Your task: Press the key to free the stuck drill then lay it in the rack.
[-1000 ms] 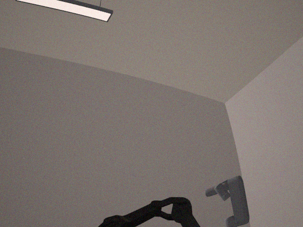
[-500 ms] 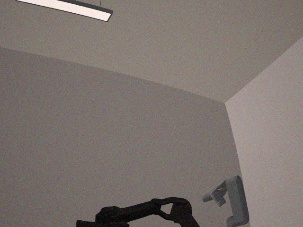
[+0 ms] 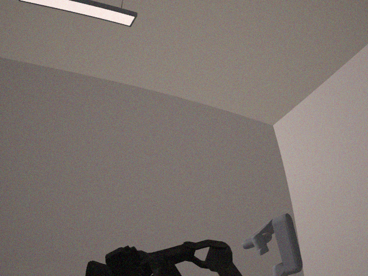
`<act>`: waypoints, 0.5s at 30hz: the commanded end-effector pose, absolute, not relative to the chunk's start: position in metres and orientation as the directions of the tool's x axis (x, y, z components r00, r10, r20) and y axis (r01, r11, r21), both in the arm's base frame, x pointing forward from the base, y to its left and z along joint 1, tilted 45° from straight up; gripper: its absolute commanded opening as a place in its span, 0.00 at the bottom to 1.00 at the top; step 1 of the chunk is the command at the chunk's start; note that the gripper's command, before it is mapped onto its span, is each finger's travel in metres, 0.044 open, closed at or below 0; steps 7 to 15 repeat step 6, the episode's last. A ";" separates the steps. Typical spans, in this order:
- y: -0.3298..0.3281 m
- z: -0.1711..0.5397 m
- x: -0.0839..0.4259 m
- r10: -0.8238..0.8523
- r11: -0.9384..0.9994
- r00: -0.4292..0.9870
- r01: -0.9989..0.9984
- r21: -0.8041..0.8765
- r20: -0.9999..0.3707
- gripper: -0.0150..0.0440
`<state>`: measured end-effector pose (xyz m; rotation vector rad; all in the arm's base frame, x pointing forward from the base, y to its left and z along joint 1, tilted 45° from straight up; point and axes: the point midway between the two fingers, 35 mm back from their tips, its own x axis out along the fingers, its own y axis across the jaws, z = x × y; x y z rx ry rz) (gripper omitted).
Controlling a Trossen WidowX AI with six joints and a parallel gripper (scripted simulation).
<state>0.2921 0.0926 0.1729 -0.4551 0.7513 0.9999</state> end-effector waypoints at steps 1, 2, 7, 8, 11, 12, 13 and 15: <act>0.120 0.190 0.287 0.740 0.464 0.278 -0.870 0.165 -0.613 1.00; 0.120 0.190 0.287 0.740 0.464 0.278 -0.870 0.165 -0.613 1.00; 0.120 0.190 0.287 0.740 0.464 0.278 -0.870 0.165 -0.613 1.00; 0.120 0.190 0.287 0.740 0.464 0.278 -0.870 0.165 -0.613 1.00; 0.120 0.190 0.287 0.740 0.464 0.278 -0.870 0.165 -0.613 1.00; 0.120 0.190 0.287 0.740 0.464 0.278 -0.870 0.165 -0.613 1.00; 0.120 0.190 0.287 0.740 0.464 0.278 -0.870 0.165 -0.613 1.00; 0.120 0.190 0.287 0.740 0.464 0.278 -0.870 0.165 -0.613 1.00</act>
